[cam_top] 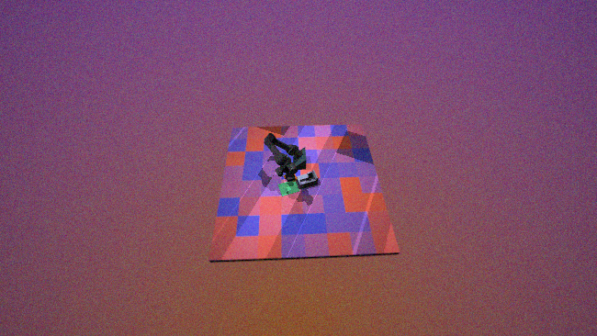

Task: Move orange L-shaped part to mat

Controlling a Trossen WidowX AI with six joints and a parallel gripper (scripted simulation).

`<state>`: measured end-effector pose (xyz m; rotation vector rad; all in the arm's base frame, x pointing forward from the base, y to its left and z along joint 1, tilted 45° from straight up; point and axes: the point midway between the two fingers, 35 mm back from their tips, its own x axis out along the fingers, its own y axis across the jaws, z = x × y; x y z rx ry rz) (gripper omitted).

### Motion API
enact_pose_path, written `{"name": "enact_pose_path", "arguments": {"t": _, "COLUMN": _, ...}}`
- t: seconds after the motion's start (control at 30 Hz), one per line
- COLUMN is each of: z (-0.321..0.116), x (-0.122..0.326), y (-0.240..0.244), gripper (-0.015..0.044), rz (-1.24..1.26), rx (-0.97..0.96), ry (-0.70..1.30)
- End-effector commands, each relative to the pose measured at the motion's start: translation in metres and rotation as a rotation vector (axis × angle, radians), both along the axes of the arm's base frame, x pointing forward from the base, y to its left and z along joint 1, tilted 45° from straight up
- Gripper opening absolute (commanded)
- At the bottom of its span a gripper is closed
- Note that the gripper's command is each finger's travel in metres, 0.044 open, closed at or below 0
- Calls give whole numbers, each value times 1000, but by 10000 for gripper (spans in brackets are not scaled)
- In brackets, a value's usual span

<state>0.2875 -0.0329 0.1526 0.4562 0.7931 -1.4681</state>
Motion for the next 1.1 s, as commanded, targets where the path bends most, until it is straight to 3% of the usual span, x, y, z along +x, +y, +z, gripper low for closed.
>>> {"name": "enact_pose_path", "arguments": {"t": 0.0, "z": 12, "x": 2, "y": -12, "gripper": 0, "rz": 0, "rx": -3, "ry": -6}}
{"name": "enact_pose_path", "arguments": {"t": 1.07, "z": -17, "x": -1, "y": -41, "gripper": 0, "rz": 0, "rx": -4, "ry": -7}}
